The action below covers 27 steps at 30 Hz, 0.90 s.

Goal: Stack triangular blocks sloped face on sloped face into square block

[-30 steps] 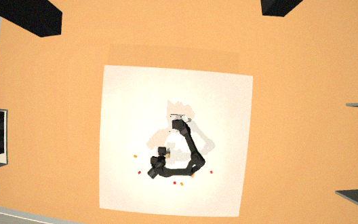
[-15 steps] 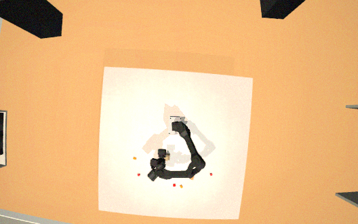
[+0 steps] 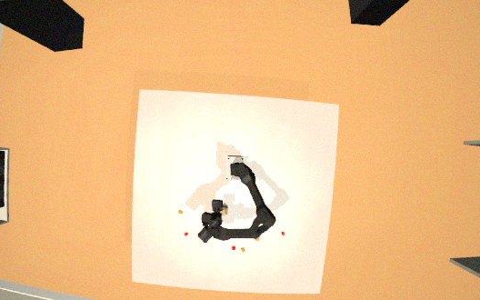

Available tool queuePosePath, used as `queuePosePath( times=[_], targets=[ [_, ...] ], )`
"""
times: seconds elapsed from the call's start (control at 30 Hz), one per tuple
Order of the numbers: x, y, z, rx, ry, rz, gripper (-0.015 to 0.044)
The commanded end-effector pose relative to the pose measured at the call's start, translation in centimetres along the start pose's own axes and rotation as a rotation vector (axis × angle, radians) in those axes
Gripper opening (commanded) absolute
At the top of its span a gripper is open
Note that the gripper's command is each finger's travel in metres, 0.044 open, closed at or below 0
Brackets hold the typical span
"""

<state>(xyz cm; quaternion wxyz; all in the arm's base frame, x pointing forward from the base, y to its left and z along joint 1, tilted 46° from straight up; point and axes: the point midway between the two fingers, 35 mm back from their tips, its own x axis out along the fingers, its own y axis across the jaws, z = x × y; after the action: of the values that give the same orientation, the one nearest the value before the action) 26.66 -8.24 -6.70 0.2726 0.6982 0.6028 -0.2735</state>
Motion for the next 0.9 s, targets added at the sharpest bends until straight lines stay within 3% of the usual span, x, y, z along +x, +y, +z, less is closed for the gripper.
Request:
queuePosePath(
  times=[0.0,0.87],
  targets=[
    [-0.12,0.22,-0.04,0.002,0.000,0.008,0.0000],
    [0.74,0.29,-0.42,0.003,0.001,0.011,0.0000]
  ],
)
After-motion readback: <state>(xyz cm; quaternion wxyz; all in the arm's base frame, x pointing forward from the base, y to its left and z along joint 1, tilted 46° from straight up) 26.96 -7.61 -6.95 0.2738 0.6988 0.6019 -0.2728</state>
